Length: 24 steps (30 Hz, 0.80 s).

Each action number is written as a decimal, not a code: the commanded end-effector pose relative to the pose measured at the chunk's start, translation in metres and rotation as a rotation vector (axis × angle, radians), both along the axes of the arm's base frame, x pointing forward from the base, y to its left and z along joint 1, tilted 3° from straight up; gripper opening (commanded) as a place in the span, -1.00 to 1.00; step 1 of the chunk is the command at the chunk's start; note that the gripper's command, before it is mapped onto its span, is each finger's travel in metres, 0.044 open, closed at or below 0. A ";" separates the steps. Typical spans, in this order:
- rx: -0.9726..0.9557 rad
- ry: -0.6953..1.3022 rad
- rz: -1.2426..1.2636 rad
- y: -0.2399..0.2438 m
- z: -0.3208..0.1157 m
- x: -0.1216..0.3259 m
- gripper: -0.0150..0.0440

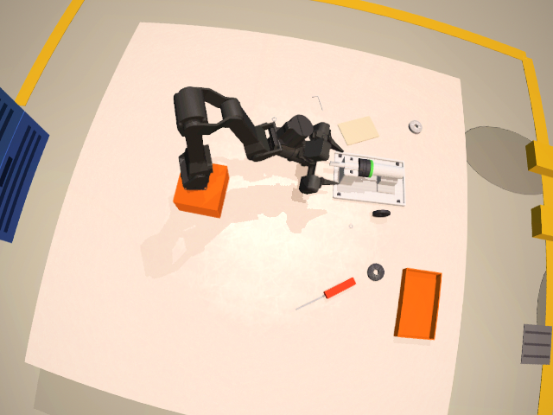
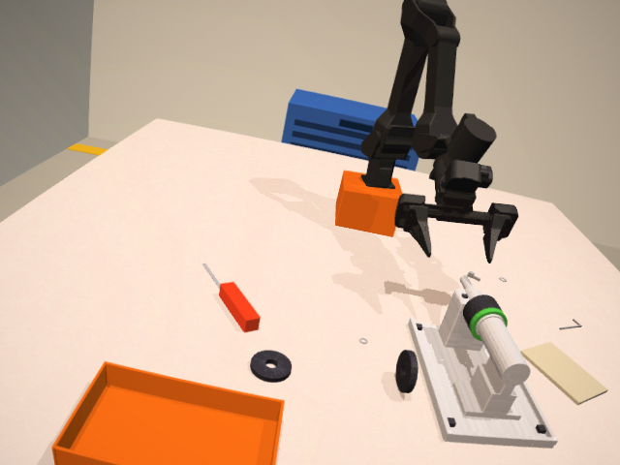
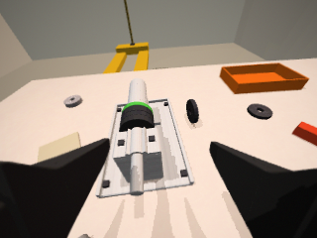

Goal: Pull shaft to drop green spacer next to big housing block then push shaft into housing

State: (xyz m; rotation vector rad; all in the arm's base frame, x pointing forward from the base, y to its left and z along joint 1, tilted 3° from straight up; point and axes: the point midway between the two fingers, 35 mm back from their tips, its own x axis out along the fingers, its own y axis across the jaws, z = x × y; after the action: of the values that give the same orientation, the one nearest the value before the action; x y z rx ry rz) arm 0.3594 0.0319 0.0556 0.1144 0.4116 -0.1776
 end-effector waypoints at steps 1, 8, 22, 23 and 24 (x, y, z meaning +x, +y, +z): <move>-0.106 0.098 0.097 0.031 -0.031 -0.022 1.00; -0.112 0.102 0.103 0.030 -0.032 -0.029 1.00; -0.112 0.102 0.103 0.029 -0.032 -0.029 1.00; -0.112 0.102 0.103 0.029 -0.032 -0.029 1.00; -0.112 0.102 0.103 0.029 -0.032 -0.029 1.00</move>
State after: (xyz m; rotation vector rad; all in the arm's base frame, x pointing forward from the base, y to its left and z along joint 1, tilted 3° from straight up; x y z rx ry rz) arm 0.3301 0.0616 0.0228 -0.0209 0.5106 -0.1024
